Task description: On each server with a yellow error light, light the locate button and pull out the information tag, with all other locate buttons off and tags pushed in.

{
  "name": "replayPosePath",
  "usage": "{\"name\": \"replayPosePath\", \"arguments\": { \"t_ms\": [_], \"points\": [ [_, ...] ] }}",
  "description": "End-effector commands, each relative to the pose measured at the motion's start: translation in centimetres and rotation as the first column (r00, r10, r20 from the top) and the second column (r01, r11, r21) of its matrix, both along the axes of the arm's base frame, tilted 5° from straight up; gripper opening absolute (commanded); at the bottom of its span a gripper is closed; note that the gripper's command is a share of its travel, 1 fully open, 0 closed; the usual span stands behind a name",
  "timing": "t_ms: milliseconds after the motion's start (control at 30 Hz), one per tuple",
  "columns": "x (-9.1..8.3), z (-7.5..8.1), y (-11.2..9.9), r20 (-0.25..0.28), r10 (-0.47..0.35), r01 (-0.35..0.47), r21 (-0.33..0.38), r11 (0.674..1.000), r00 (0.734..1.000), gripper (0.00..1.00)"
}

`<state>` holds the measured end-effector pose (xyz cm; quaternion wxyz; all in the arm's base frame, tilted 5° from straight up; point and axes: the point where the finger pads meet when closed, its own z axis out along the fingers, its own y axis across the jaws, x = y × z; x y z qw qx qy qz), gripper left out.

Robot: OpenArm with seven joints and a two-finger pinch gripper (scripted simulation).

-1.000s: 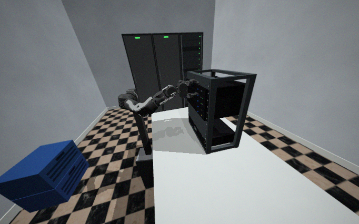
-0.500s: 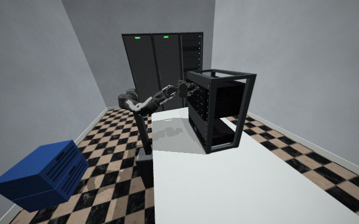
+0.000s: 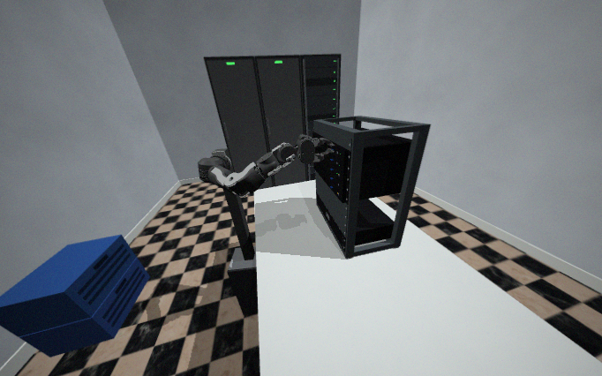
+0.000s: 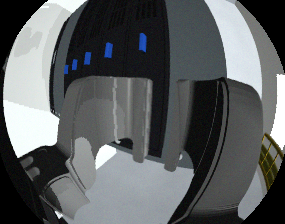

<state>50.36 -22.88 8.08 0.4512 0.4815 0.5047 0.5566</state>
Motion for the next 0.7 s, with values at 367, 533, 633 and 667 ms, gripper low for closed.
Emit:
{"name": "replayPosePath", "arguments": {
  "t_ms": [367, 533, 633, 667],
  "points": [
    [-0.5, -1.2, 0.6, -0.001, 0.005, -0.005, -0.002, 1.000, 1.000, 0.10],
    [-1.1, -2.8, 1.2, -0.001, 0.005, -0.005, -0.002, 1.000, 1.000, 0.10],
    [-1.6, -4.0, 1.6, -0.001, 0.005, -0.005, -0.002, 1.000, 1.000, 0.10],
    [-1.6, -4.0, 1.6, -0.001, 0.005, -0.005, -0.002, 1.000, 1.000, 0.10]
  ]
}}
